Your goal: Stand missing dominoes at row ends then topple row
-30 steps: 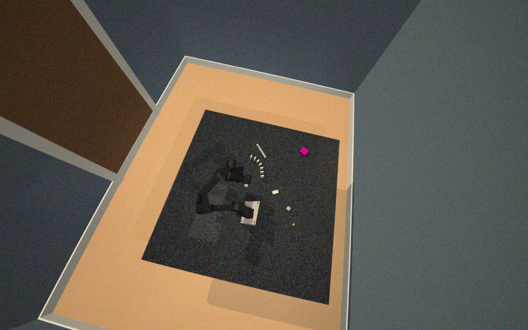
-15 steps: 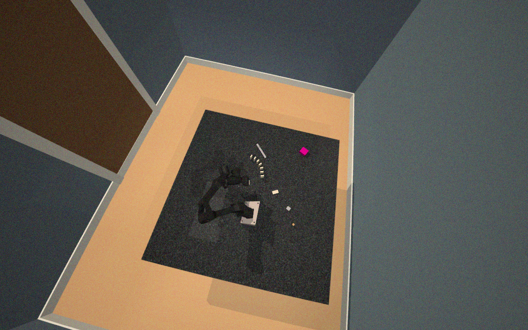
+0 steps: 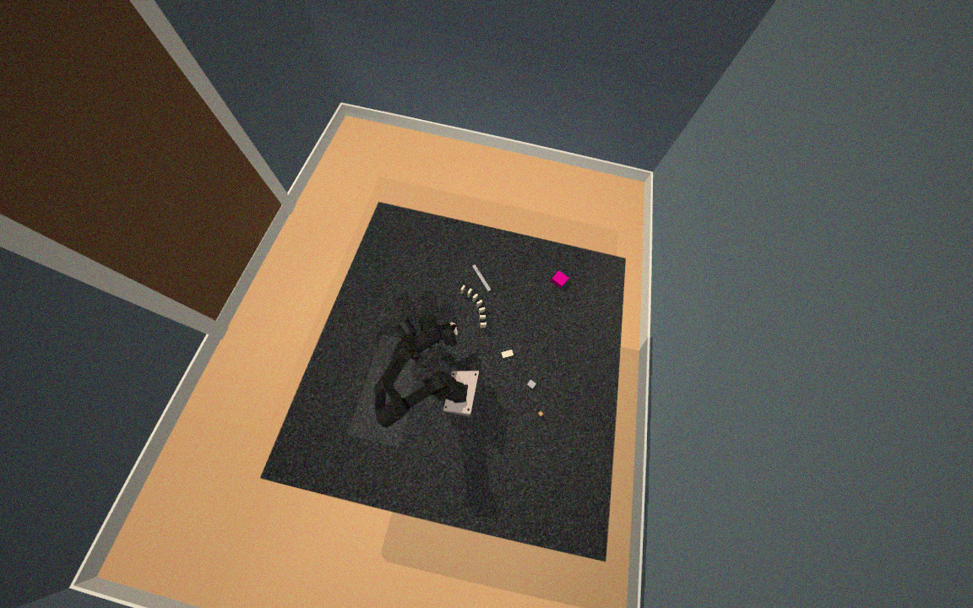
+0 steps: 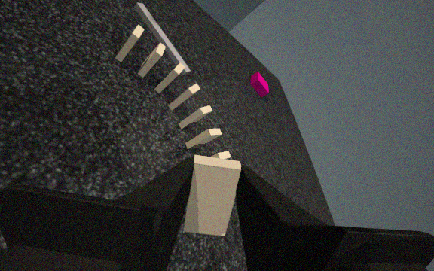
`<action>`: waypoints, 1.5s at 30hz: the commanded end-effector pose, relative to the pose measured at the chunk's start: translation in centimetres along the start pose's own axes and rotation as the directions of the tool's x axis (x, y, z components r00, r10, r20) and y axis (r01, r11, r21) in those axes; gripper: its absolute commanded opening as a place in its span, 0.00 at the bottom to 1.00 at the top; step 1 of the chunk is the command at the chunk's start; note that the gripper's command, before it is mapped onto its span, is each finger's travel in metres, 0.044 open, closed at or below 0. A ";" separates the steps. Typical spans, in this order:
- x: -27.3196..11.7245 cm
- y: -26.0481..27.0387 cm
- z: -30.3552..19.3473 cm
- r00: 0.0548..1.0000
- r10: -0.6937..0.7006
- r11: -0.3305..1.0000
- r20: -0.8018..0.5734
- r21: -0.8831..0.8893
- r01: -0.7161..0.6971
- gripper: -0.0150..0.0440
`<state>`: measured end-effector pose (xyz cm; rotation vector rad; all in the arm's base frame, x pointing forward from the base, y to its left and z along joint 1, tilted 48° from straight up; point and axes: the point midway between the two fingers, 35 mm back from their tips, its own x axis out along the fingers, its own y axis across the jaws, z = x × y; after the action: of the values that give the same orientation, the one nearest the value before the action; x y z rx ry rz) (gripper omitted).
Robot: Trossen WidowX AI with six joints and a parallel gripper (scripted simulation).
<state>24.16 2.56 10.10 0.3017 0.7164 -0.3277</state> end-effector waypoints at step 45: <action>-4.0 -0.1 0.4 0.842 0.088 0.792 0.532 0.474 -0.383 0.44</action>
<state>21.52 3.14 13.23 0.8417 0.0503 -0.3426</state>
